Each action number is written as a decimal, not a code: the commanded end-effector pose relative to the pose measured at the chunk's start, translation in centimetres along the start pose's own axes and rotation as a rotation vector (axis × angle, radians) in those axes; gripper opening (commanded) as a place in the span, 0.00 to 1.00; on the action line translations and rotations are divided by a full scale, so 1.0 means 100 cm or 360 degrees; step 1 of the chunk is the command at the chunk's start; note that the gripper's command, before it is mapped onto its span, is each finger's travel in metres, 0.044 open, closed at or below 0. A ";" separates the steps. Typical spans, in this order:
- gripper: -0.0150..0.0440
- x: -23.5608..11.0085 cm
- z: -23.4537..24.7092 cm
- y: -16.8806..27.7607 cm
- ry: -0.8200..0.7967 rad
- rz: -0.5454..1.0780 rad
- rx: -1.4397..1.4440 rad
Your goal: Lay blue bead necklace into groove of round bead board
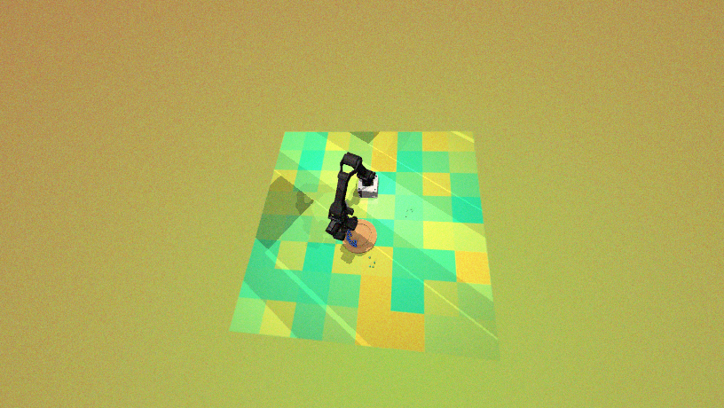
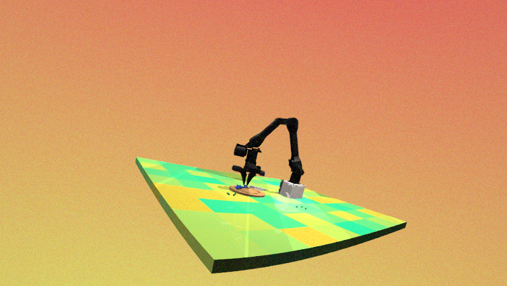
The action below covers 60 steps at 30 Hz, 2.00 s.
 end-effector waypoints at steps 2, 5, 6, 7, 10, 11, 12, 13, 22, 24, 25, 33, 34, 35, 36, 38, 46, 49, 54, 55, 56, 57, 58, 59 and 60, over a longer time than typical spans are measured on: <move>0.25 0.004 0.001 0.001 0.0000 0.0003 -0.0005; 0.25 0.006 0.001 0.001 0.0000 0.0003 -0.0005; 0.30 0.003 0.000 0.001 0.0005 0.0002 0.0001; 0.34 0.003 0.000 0.001 0.0005 0.0002 0.0001; 0.48 0.003 0.000 0.001 0.0005 0.0002 0.0001; 0.52 0.003 0.000 0.001 0.0005 0.0002 0.0001; 0.57 0.003 0.000 0.001 0.0005 0.0002 0.0001; 0.61 0.003 0.000 0.001 0.0005 0.0002 0.0001; 1.00 0.002 0.001 0.001 0.0000 0.0000 0.0000; 1.00 0.000 0.001 0.001 0.0000 0.0003 -0.0004; 1.00 -0.001 0.001 0.001 0.0000 0.0003 -0.0005; 1.00 -0.001 0.001 0.001 0.0000 0.0003 -0.0005; 1.00 -0.001 0.001 0.001 0.0000 0.0003 -0.0005; 1.00 -0.001 0.001 0.001 0.0000 0.0003 -0.0005; 1.00 -0.001 0.001 0.001 0.0000 0.0003 -0.0005; 1.00 -0.001 0.001 0.001 0.0000 0.0003 -0.0005; 0.69 -0.008 -0.019 -0.012 0.0003 0.0001 0.0732; 0.59 -0.012 -0.030 -0.020 0.0005 -0.0001 0.1138; 0.59 -0.019 -0.047 -0.035 0.0008 -0.0006 0.1811; 0.59 -0.020 -0.050 -0.038 0.0008 -0.0007 0.1946; 0.59 -0.021 -0.053 -0.041 0.0008 -0.0008 0.2036; 0.59 -0.022 -0.055 -0.043 0.0008 -0.0009 0.2095; 0.59 -0.023 -0.057 -0.045 0.0008 -0.0010 0.2159; 0.59 -0.024 -0.058 -0.046 0.0008 -0.0010 0.2223; 0.59 -0.025 -0.061 -0.049 0.0008 -0.0011 0.2281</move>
Point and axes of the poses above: the point midway between the two fingers, 35 mm back from their tips, its own x axis out along the fingers, its own z axis across the jaws, y = z × x, the point moved 4 cm from there along -x, back along the fingers, and after that the axes turned 15 degrees about -x, right-handed, at the moved point
